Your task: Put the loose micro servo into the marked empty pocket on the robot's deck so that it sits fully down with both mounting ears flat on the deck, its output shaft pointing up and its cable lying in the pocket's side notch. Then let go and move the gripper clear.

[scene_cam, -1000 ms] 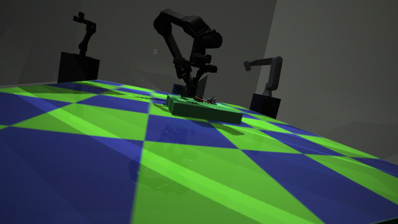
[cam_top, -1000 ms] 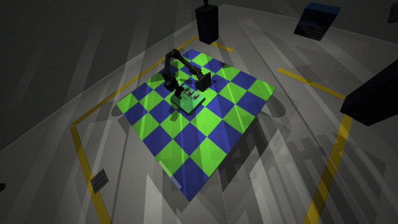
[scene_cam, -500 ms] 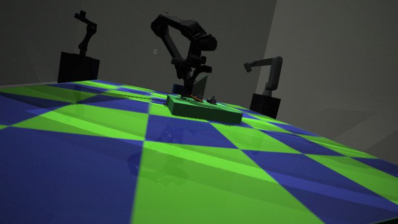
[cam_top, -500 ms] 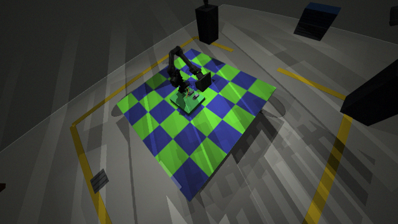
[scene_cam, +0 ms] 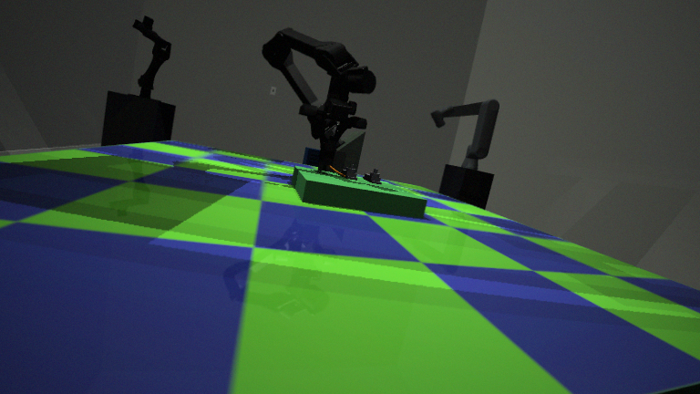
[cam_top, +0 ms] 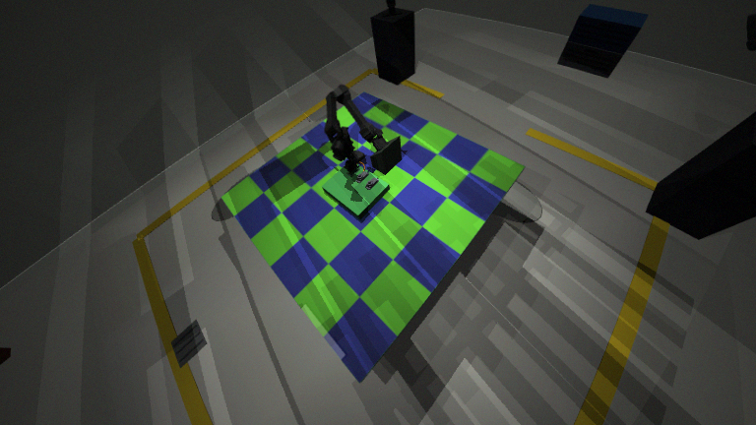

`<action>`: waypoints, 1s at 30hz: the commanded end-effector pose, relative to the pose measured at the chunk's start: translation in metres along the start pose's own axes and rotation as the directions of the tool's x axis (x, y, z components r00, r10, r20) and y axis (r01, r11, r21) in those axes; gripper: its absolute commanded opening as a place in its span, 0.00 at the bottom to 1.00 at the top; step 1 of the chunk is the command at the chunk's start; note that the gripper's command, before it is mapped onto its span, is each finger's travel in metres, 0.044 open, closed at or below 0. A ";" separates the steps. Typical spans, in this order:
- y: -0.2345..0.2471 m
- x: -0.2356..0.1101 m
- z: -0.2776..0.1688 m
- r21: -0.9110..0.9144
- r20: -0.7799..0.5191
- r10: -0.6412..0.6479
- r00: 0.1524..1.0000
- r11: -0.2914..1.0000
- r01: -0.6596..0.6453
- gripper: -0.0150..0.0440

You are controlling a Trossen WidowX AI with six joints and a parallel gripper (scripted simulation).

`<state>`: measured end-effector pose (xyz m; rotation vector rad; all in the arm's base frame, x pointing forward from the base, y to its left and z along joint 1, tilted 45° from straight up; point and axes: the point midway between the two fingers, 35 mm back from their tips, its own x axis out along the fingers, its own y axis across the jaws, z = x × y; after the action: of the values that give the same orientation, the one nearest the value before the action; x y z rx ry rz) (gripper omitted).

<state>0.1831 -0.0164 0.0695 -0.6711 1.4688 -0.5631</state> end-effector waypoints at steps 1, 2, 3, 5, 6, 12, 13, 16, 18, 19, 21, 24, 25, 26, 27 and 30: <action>0.000 0.004 0.000 0.000 0.005 0.003 1.000 1.000 -0.003 0.25; 0.000 0.005 0.000 0.000 0.005 0.003 1.000 1.000 -0.003 0.25; 0.000 0.007 0.000 0.000 0.005 0.003 1.000 1.000 -0.003 0.25; 0.000 0.010 0.000 0.000 0.005 0.003 1.000 1.000 -0.003 0.25; 0.000 0.012 0.000 0.000 0.005 0.003 1.000 1.000 -0.003 0.25; 0.000 0.016 0.000 0.000 0.005 0.002 1.000 1.000 -0.002 0.25; 0.000 0.016 0.000 0.000 0.005 0.002 1.000 1.000 -0.002 0.25; 0.000 0.016 0.000 0.000 0.005 0.002 1.000 1.000 -0.002 0.25; 0.000 0.016 0.000 0.000 0.005 0.002 1.000 1.000 -0.002 0.25; 0.000 0.016 0.000 0.000 0.005 0.002 1.000 1.000 -0.002 0.25; 0.000 0.017 0.000 0.000 0.005 0.002 1.000 1.000 -0.002 0.25; 0.000 0.020 0.000 0.000 0.005 0.002 1.000 1.000 -0.002 0.25; 0.000 0.021 0.000 0.000 0.005 0.002 1.000 1.000 -0.002 0.25; 0.000 0.022 0.000 0.000 0.005 0.002 1.000 1.000 -0.002 0.25; 0.000 0.023 0.000 0.000 0.005 0.002 1.000 1.000 -0.002 0.25; 0.000 0.026 0.000 0.001 0.005 0.002 1.000 1.000 -0.002 0.25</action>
<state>0.1835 -0.0337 0.0529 -0.6635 1.4690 -0.5640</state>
